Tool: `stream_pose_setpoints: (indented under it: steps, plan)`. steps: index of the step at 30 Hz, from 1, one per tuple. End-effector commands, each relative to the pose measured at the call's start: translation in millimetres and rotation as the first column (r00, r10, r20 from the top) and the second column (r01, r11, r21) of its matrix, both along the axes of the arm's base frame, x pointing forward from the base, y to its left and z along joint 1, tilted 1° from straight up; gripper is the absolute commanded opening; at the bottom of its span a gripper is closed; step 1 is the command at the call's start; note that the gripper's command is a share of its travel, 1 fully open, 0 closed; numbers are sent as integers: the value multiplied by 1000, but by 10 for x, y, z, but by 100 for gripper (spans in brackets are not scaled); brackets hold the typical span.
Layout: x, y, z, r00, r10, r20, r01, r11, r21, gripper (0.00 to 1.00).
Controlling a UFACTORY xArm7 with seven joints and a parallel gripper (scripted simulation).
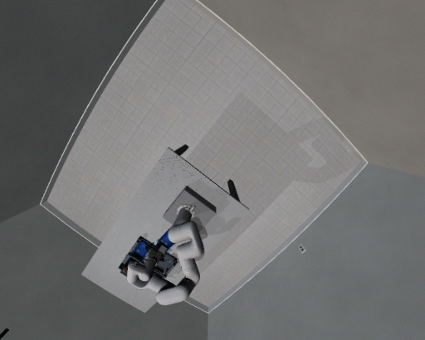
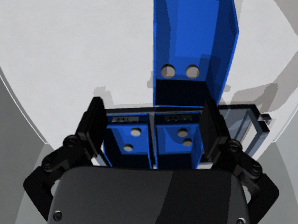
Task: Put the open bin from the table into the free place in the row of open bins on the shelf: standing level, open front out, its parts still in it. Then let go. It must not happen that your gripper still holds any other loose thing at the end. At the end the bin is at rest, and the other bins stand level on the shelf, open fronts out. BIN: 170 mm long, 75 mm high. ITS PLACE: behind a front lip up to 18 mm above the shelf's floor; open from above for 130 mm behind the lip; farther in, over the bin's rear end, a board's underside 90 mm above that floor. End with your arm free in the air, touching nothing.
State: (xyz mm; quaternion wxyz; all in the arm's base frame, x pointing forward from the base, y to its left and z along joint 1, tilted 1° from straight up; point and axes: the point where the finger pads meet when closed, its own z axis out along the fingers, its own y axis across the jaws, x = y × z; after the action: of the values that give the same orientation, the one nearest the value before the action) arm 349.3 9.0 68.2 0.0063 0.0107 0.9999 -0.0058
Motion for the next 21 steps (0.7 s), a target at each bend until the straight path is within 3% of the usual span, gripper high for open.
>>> stream_pose_setpoints:
  steps: [1,21]
  plan:
    - [6,-1,53,1000,0,2,0,1000,0,100]
    - [6,0,104,1000,0,2,0,1000,0,100]
